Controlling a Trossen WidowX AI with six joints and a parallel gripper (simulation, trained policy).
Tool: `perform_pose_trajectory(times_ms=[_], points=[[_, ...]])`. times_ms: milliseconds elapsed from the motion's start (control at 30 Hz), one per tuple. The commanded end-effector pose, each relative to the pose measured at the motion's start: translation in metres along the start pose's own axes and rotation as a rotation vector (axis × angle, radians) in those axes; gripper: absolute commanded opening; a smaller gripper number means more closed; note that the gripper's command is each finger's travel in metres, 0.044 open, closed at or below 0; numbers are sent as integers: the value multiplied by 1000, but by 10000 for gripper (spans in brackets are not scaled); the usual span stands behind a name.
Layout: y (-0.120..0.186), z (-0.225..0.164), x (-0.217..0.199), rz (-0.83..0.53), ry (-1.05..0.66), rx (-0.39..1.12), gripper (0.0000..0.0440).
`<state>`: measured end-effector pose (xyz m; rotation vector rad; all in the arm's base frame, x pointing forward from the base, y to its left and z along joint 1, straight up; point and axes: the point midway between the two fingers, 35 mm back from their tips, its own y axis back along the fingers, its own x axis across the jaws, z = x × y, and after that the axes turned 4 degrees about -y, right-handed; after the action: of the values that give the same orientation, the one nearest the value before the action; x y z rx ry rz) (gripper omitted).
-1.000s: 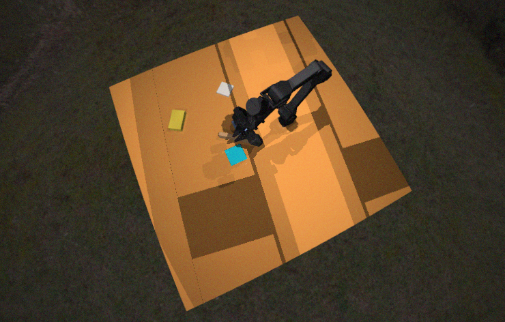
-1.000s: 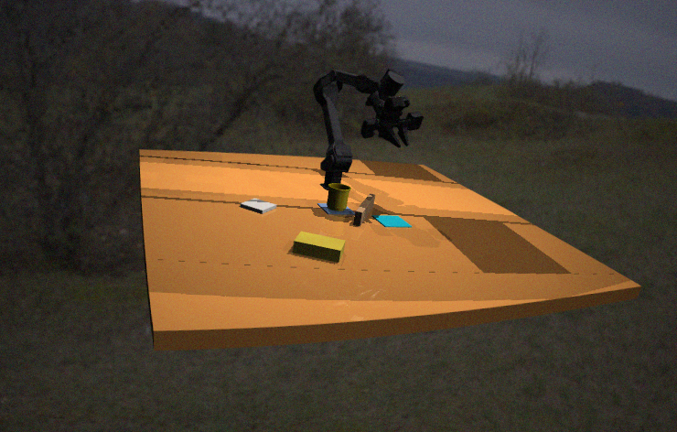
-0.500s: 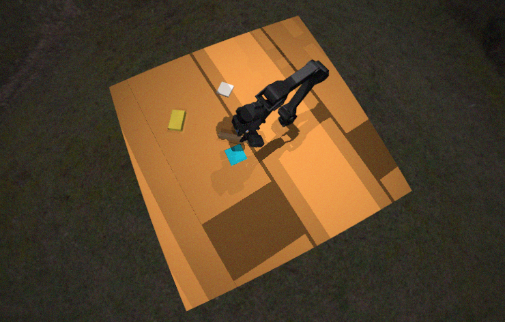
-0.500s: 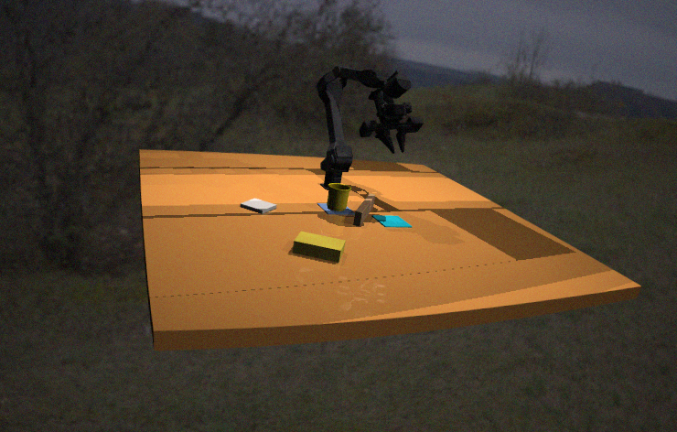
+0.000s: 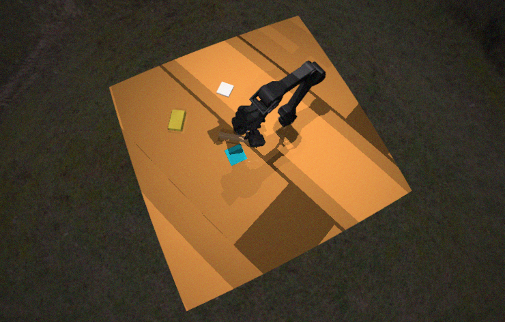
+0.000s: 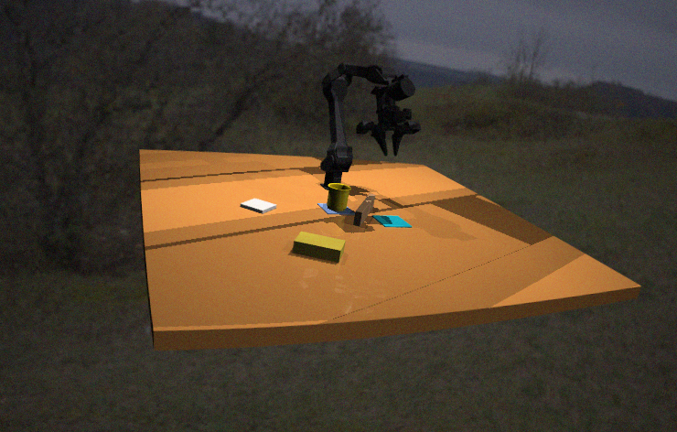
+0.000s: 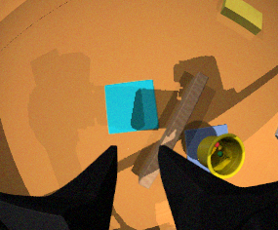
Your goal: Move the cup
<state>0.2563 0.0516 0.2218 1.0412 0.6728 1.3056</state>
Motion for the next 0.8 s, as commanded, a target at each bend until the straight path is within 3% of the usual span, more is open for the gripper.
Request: perform_pose_trajectory(times_ms=[0,767], points=[[-3,-3,-4,-36,12,56,127],[-19,-19,-38,-189,56,333,121]])
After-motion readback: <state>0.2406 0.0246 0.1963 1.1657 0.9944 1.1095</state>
